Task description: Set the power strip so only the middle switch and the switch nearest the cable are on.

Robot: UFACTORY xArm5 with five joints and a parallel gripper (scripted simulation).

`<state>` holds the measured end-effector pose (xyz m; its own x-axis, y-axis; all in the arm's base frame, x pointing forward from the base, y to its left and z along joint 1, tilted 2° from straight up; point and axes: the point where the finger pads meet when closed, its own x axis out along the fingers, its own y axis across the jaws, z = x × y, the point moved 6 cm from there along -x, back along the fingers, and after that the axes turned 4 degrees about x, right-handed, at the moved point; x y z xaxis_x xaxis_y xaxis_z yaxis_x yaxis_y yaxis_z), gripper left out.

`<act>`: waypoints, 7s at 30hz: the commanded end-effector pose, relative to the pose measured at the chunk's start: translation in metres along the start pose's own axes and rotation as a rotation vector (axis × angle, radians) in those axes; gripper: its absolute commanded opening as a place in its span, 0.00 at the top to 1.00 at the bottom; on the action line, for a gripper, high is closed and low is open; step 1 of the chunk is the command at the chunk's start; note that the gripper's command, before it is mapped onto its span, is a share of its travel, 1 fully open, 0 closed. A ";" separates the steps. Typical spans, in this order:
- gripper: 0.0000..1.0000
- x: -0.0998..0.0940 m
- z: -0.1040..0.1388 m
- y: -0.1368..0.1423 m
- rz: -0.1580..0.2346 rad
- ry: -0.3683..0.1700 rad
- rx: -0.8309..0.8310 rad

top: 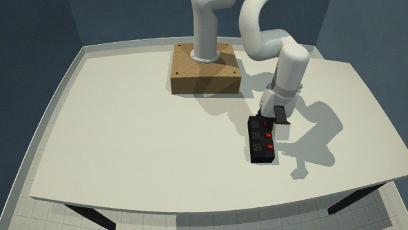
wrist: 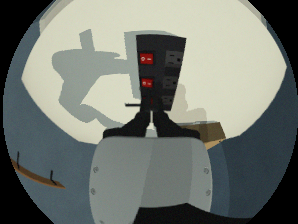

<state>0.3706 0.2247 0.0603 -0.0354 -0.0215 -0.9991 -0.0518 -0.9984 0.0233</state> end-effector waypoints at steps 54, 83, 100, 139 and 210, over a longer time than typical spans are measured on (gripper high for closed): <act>1.00 0.031 -0.001 0.000 -0.002 0.003 0.000; 1.00 0.031 -0.001 0.000 -0.002 0.003 0.000; 1.00 0.031 -0.001 0.000 -0.002 0.003 0.000; 1.00 0.031 -0.001 0.000 -0.002 0.003 0.000; 1.00 0.031 -0.001 0.000 -0.002 0.003 0.000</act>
<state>0.3699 0.2235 0.0282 -0.0353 -0.0214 -0.9991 -0.0518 -0.9984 0.0232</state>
